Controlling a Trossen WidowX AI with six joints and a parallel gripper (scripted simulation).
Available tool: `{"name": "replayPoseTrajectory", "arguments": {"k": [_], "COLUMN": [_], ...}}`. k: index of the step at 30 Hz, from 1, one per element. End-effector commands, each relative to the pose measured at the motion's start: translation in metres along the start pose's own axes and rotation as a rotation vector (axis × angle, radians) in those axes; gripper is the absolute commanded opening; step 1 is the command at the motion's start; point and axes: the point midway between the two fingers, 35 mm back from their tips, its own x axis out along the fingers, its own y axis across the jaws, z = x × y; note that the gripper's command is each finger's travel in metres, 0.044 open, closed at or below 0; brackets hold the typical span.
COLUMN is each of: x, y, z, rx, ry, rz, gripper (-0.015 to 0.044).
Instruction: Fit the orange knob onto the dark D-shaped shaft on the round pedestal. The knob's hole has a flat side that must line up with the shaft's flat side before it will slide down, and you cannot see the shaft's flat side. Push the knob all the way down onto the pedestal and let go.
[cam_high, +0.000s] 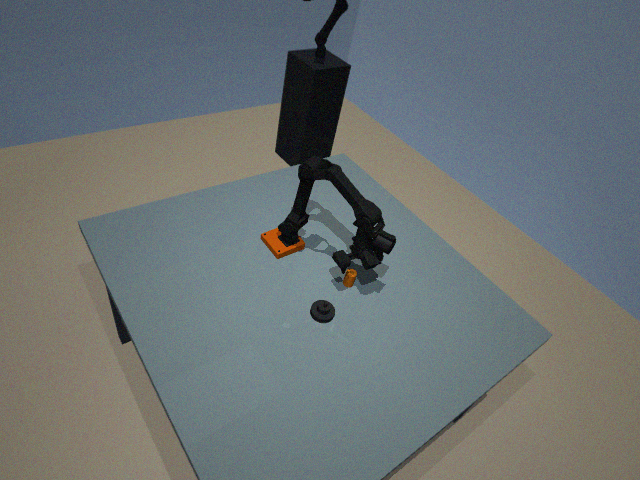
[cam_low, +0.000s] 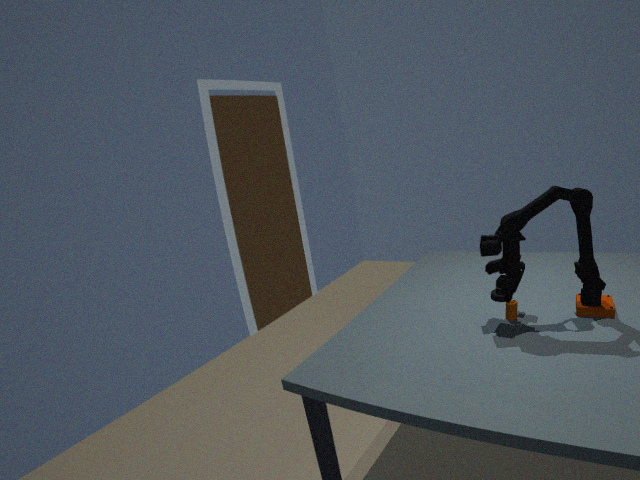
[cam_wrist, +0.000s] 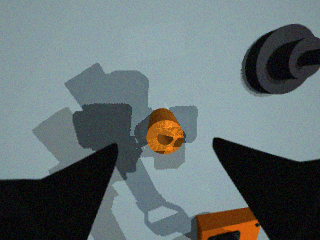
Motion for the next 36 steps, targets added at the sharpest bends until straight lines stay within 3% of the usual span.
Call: {"name": "replayPoseTrajectory", "arguments": {"k": [1,36], "x": [0.009,0.065], "y": [-0.001,-0.001], "z": [-0.001,-0.002], "rx": [0.004,0.004], "ry": [0.01,0.01], "rz": [-0.01,-0.01], "gripper": [0.044,0.044]}}
